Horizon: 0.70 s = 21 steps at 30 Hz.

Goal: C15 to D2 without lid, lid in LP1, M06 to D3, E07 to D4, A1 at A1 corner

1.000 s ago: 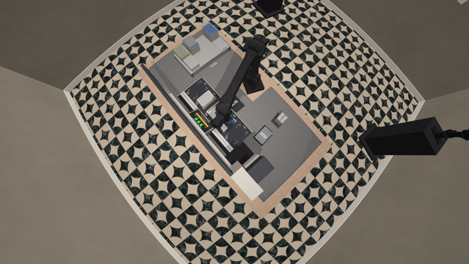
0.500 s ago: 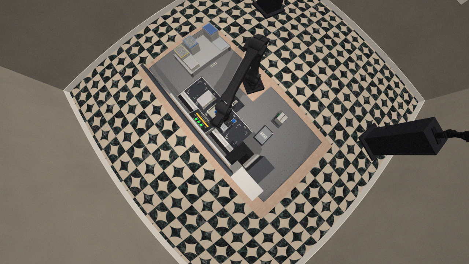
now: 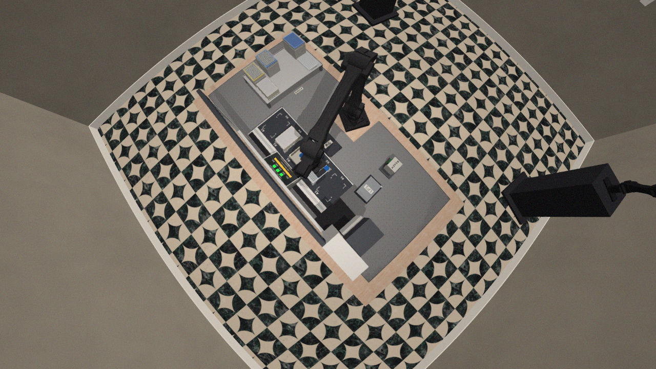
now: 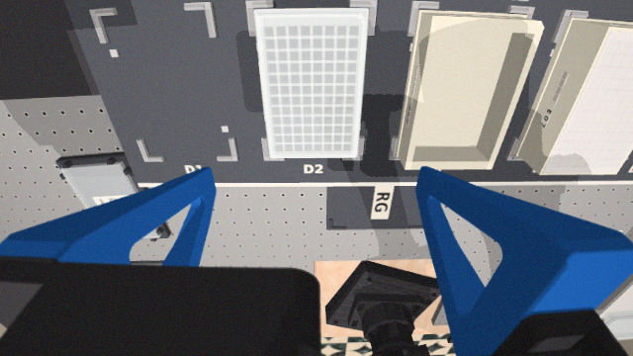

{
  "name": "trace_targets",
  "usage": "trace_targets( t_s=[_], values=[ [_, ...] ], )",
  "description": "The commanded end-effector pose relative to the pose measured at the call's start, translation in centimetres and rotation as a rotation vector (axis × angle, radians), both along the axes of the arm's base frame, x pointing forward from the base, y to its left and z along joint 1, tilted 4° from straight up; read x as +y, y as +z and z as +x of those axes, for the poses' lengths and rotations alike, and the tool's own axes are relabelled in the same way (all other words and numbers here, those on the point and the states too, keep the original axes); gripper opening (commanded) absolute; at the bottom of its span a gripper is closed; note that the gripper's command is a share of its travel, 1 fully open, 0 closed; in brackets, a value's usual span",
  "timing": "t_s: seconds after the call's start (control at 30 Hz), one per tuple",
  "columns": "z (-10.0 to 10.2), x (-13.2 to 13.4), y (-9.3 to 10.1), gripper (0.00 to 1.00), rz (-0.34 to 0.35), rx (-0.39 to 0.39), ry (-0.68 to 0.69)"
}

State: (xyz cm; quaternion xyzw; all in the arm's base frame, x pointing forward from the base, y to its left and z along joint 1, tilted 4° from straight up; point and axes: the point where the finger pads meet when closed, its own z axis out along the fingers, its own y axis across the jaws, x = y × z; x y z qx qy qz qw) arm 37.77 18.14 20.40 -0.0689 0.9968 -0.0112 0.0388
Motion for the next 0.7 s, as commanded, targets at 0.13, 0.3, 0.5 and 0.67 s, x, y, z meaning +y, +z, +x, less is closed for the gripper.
trace_targets(
  t_s=[0.13, 0.3, 0.5, 0.67],
  values=[
    [0.5, 1.1, 2.5, 1.00, 0.017, -0.029, 0.009],
    [0.6, 1.2, 5.0, 1.00, 0.036, -0.065, 0.007],
    [0.1, 1.0, 3.0, 1.00, 0.014, -0.023, 0.008],
    [0.1, 1.0, 3.0, 1.00, 0.014, -0.023, 0.008]
  ],
)
